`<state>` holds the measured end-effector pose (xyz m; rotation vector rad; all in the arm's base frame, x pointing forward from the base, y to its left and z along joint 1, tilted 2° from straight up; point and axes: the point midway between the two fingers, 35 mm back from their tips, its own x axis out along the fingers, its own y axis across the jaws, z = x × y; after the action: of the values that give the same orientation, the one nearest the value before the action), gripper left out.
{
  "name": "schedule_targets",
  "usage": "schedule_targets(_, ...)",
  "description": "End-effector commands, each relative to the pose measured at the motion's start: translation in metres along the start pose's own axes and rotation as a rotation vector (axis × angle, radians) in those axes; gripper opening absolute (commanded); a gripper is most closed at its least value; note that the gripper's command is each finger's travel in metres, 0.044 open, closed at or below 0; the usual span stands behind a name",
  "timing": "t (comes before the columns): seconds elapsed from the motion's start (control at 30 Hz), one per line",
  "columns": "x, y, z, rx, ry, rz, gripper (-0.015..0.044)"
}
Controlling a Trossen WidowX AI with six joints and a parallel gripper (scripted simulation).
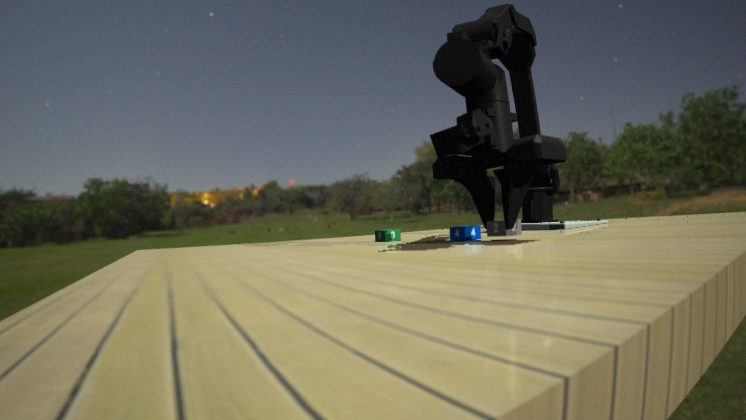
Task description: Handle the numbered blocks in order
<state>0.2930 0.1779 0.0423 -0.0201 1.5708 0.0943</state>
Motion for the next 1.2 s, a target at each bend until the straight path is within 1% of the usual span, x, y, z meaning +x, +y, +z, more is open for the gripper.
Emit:
schedule_targets(0.0, 0.006, -0.001, -0.001, 0.002, 0.005, -0.003, 0.0120)
schedule_targets(0.33, 0.007, -0.001, -0.001, 0.002, 0.005, -0.003, 0.0120)
schedule_targets(0.67, 0.007, -0.001, -0.001, 0.002, 0.005, -0.003, 0.0382)
schedule_targets(0.7, 0.007, -0.001, -0.001, 0.002, 0.005, -0.003, 0.0400)
schedule_targets(0.8, 0.004, 0.000, -0.001, 0.002, 0.005, -0.003, 0.0400)
schedule_targets(0.9, -0.027, 0.000, -0.001, 0.002, 0.004, -0.003, 0.0400)
schedule_targets(1.03, -0.030, 0.000, -0.001, 0.002, 0.004, -0.003, 0.0400)
schedule_targets(1.1, -0.038, 0.000, 0.000, 0.002, 0.004, -0.003, 0.0348)
schedule_targets(1.17, -0.063, 0.001, 0.002, 0.002, 0.004, -0.003, 0.0295)
